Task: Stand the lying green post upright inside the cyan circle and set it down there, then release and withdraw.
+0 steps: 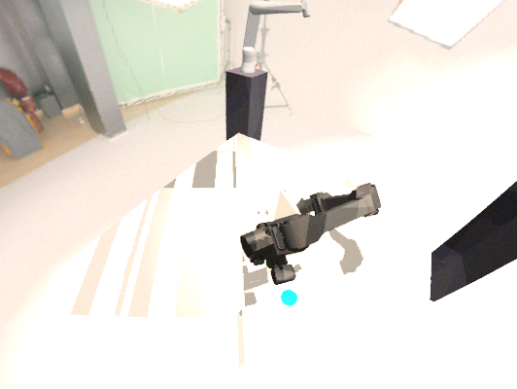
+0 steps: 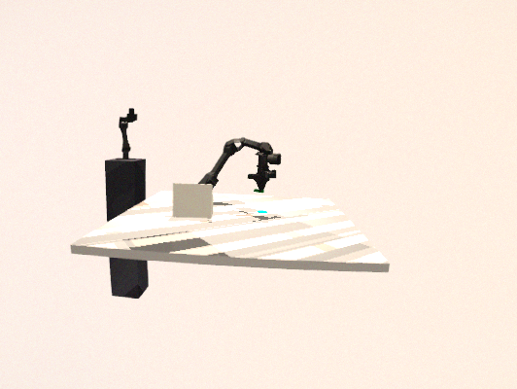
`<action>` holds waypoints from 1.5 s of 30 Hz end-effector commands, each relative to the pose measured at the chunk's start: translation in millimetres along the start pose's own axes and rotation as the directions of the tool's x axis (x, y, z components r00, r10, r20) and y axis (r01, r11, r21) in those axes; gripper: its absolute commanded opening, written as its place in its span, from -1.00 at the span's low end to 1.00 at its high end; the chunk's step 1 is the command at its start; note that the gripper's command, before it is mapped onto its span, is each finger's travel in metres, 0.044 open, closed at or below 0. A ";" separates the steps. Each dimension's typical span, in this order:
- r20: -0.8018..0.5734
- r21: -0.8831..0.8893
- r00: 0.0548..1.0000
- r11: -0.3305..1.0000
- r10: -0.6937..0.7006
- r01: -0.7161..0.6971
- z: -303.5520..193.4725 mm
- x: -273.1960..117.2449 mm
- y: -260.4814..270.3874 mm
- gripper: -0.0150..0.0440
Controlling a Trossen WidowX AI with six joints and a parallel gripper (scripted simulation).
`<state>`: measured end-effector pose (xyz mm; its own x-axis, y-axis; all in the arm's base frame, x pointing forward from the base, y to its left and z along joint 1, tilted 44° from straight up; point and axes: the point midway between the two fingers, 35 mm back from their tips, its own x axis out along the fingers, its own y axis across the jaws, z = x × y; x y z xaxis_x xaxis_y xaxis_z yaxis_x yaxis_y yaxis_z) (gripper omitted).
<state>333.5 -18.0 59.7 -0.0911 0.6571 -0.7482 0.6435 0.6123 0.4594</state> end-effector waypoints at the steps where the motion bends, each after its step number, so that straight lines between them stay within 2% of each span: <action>1: 0.007 -0.054 1.000 0.998 0.010 -0.010 -6.5 -3.8 13.8 -0.42; 29: -0.026 -0.334 0.999 0.942 0.030 -0.037 -62.3 -4.3 84.7 -0.42; 45: 0.024 -0.357 1.000 0.934 -0.010 0.018 -63.4 3.3 82.8 -0.42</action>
<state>339.6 63.3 126.4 -0.0888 0.6576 -0.7482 0.3303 0.7281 0.6007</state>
